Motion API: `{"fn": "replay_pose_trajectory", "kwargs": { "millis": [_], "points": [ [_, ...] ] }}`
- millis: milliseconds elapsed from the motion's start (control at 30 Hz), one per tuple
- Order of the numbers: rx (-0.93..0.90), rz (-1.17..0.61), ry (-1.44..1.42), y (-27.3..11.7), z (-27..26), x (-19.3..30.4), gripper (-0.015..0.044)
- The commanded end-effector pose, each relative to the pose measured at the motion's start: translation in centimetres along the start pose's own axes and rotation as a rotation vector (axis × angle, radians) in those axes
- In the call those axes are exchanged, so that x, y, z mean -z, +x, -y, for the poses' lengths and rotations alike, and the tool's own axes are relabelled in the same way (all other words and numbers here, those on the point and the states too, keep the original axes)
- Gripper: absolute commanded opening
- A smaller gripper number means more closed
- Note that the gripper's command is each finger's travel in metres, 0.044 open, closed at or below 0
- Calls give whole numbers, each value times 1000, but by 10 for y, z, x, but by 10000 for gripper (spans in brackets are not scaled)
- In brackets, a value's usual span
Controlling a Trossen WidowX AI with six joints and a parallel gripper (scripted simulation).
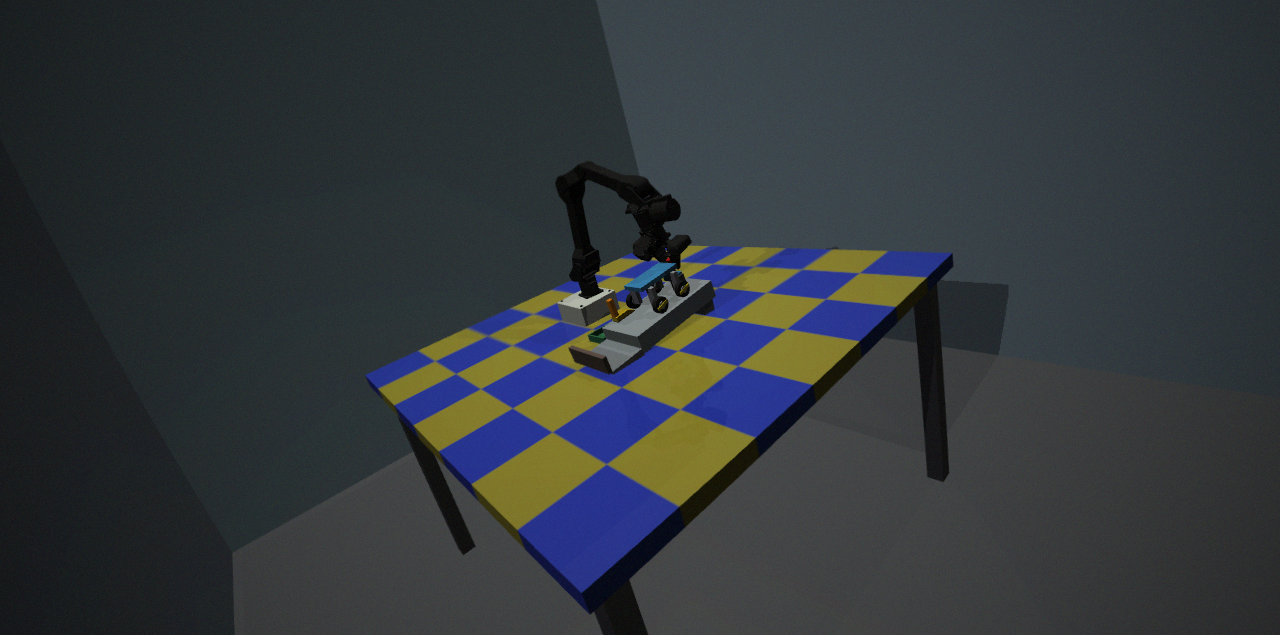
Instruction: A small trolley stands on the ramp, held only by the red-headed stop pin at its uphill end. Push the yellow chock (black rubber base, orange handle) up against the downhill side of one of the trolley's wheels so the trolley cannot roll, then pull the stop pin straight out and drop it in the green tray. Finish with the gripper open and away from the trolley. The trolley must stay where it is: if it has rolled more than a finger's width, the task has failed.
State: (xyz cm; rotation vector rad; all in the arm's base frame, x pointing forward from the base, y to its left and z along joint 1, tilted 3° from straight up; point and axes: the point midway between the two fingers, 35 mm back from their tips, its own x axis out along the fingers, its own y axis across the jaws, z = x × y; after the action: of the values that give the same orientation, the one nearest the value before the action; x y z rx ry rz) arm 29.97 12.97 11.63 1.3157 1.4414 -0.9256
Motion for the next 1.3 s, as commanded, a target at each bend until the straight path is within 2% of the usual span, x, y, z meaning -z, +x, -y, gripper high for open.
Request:
{"fn": "replay_pose_trajectory", "kwargs": {
  "millis": [0, 67, 233, 533, 1267],
  "points": [
    [2, 0, 3, 7, 1, 0, 190],
    [2, 0, 3, 8, 1, 0, 190],
    [1, 0, 0, 4, 0, 0, 59],
    [1, 0, 0, 4, 0, 0, 0],
    [3, 0, 3, -12, 2, 2, 0]
  ]
}}
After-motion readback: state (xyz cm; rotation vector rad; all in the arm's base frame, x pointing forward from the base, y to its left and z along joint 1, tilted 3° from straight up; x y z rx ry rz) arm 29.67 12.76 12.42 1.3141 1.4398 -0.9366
